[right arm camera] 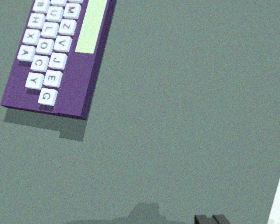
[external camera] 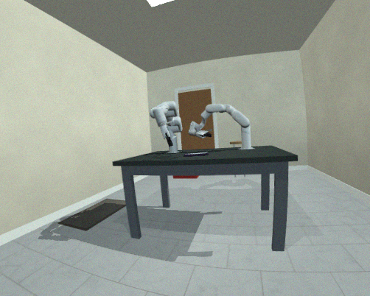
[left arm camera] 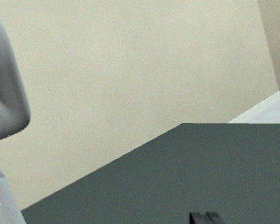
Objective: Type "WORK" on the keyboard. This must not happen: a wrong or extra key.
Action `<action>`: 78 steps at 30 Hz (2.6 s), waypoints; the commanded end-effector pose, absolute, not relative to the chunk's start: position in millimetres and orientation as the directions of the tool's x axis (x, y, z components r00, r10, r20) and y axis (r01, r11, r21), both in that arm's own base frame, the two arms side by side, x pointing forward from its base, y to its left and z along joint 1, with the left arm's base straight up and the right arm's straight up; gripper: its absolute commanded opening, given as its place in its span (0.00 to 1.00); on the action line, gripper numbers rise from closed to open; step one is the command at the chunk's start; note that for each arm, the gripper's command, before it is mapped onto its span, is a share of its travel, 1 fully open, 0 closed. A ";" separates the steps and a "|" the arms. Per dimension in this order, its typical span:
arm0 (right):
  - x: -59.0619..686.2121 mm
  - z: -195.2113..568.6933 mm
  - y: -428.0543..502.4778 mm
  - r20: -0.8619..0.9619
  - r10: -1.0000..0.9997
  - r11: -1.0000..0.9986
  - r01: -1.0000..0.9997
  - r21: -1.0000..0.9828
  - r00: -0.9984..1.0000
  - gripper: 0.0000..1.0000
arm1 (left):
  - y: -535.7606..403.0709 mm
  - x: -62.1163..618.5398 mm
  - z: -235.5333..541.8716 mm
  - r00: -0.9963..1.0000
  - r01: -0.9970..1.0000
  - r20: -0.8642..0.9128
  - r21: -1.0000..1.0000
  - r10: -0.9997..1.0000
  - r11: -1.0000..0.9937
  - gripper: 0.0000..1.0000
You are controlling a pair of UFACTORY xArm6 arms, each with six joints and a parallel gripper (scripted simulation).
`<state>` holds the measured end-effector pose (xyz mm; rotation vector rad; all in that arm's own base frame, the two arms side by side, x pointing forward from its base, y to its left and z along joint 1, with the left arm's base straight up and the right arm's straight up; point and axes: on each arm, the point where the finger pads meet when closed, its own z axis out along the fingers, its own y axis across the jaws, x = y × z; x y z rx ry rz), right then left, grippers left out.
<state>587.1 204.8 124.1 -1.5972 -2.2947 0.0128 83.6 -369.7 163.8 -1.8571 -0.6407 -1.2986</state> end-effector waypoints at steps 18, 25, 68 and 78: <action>588.1 126.3 205.0 0.273 0.911 0.367 0.909 -0.196 -0.309 1.00 | -370.6 83.5 165.2 0.355 0.756 0.935 -0.300 -0.020 -0.581 1.00; 589.1 127.2 201.0 0.271 0.916 0.355 0.914 -0.197 -0.297 1.00 | -370.6 83.5 165.2 0.355 0.756 0.935 -0.300 -0.020 -0.581 1.00; 561.1 190.1 -121.9 0.084 0.697 -0.686 0.696 -0.212 0.712 1.00 | -370.6 83.5 165.2 0.355 0.756 0.935 -0.300 -0.020 -0.581 1.00; 495.6 211.2 -235.8 0.033 0.365 -0.913 0.364 -0.186 0.931 1.00 | -370.6 83.5 165.2 0.355 0.756 0.935 -0.300 -0.020 -0.581 1.00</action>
